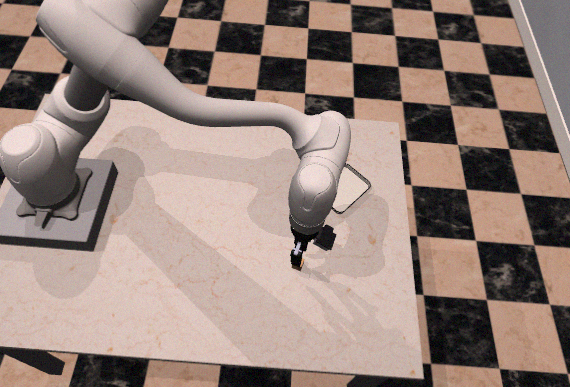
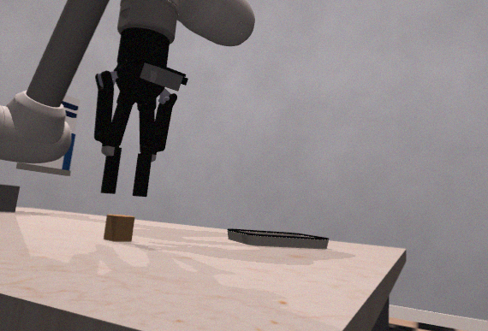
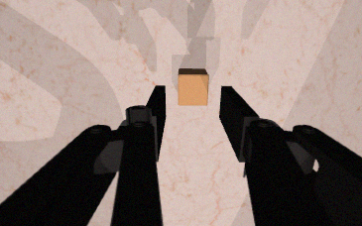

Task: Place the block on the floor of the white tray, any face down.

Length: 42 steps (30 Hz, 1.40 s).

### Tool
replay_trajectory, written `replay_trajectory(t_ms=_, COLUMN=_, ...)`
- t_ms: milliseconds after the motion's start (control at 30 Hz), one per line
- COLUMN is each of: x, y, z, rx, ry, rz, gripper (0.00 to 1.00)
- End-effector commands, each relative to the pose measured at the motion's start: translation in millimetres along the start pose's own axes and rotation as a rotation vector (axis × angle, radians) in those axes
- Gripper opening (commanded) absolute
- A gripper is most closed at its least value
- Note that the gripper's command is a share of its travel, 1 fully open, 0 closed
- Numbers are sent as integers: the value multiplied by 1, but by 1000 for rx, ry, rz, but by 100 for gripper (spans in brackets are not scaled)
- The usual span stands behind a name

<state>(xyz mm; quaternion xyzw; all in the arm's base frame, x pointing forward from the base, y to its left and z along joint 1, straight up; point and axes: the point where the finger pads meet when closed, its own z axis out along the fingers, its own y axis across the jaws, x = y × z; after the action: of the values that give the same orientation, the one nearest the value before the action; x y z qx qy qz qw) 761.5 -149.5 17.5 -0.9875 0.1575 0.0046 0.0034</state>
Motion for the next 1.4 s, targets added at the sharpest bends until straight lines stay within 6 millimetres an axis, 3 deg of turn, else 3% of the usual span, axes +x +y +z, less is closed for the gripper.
replay_trajectory(t_ms=0, x=1, y=0, z=0, rx=-1, ry=2, rz=0, gripper=37)
replay_trajectory(t_ms=700, x=1, y=1, z=20, rx=-6, ry=2, rz=1, gripper=37)
replay_trajectory(t_ms=1367, x=2, y=1, z=23, rx=-6, ry=2, rz=1, gripper=37)
